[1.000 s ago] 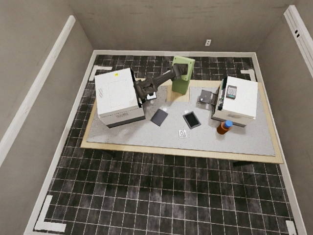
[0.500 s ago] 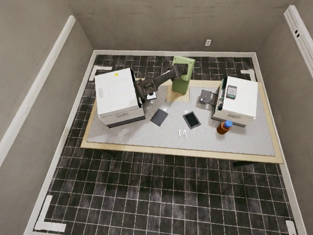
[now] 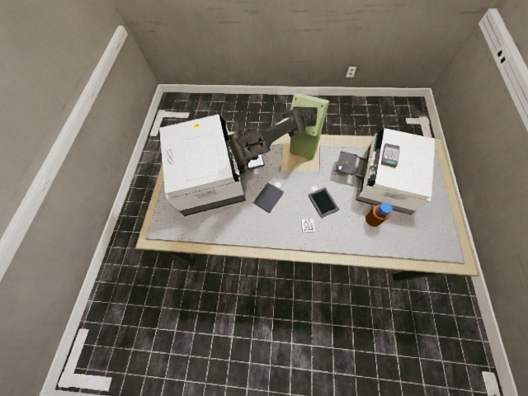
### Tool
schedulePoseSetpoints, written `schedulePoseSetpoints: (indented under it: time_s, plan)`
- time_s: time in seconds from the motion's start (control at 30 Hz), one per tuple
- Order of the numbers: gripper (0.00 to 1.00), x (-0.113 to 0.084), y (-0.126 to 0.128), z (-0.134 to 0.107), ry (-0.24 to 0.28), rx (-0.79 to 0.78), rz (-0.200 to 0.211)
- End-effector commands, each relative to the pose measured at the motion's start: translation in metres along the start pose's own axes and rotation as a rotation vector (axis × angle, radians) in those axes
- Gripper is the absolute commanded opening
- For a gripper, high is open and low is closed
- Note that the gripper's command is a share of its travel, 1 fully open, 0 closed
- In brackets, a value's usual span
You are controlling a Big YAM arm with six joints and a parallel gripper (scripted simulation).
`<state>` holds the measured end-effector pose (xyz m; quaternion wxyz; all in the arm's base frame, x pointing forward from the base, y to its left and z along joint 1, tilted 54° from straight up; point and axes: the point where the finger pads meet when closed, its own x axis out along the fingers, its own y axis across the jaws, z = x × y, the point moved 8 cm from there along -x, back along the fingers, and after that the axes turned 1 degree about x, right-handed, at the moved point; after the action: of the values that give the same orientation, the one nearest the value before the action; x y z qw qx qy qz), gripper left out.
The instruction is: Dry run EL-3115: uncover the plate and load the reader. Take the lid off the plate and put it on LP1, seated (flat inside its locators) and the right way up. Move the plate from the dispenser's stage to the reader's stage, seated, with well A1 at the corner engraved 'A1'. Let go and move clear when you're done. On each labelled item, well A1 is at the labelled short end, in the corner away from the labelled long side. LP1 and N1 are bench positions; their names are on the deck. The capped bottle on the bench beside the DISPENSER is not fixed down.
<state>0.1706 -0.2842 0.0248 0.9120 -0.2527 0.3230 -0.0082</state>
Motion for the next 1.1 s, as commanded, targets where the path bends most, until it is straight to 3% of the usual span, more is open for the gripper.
schedulePoseSetpoints:
  time_s: [0.0, 0.27, 0.47, 0.87, 1.07]
  plan:
    - [1.0, -0.006, 0.01, -0.003, 0.014, 0.018, 0.009]
    - [1.0, 0.002, 0.02, 0.001, -0.004, 0.029, 0.036]
    - [1.0, 0.003, 0.014, 0.001, -0.008, 0.014, 0.028]
    - [1.0, -0.013, 0.006, -0.002, 0.008, 0.012, -0.007]
    - [1.0, -0.013, 0.013, -0.004, 0.009, 0.022, 0.012]
